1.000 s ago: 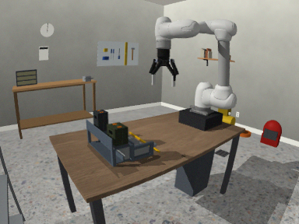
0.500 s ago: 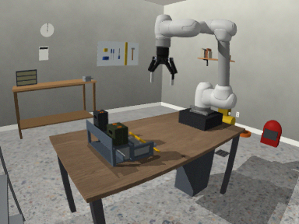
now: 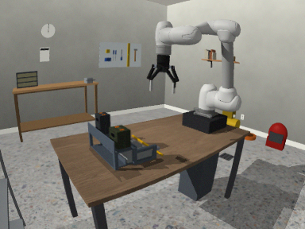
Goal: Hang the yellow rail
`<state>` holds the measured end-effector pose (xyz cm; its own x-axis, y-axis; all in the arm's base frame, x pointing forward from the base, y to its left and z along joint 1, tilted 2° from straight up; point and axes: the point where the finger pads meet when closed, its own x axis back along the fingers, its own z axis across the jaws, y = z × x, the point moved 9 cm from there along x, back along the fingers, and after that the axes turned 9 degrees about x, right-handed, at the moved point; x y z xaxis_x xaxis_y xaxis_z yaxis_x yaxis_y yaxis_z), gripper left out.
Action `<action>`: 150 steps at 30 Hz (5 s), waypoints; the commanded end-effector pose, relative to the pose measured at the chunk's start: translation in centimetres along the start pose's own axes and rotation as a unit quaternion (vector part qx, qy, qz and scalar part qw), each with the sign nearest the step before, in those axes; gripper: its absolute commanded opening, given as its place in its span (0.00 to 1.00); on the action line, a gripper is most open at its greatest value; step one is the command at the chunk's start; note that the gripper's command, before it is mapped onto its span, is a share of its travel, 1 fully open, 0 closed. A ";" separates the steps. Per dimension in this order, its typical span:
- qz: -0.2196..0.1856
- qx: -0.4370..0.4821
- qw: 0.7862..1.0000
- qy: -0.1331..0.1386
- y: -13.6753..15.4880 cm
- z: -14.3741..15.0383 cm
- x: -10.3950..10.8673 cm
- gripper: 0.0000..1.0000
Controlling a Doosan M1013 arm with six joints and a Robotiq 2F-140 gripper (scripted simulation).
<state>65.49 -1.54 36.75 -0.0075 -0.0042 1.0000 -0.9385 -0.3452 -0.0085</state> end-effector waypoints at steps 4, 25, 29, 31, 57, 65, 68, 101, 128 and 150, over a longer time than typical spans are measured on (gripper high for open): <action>0.002 0.061 0.998 0.000 0.1 1.1 -2.8 1.00; 0.004 0.198 0.980 0.000 0.1 3.4 -8.9 1.00; 0.004 0.198 0.980 0.000 0.1 3.4 -8.9 1.00; 0.004 0.198 0.980 0.000 0.1 3.4 -8.9 1.00; 0.008 0.388 0.922 0.001 0.2 6.6 -17.3 1.00; 0.008 0.388 0.922 0.001 0.2 6.6 -17.3 1.00; 0.008 0.388 0.922 0.001 0.2 6.6 -17.3 1.00; 0.014 0.519 0.854 -0.001 0.6 10.2 -27.3 1.00; 0.014 0.519 0.854 -0.001 0.7 9.6 -26.1 1.00; 0.014 0.519 0.854 -0.001 0.8 9.3 -25.8 1.00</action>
<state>68.71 -10.84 11.08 -0.0367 -0.0216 0.9991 -0.1231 -0.9921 -0.0259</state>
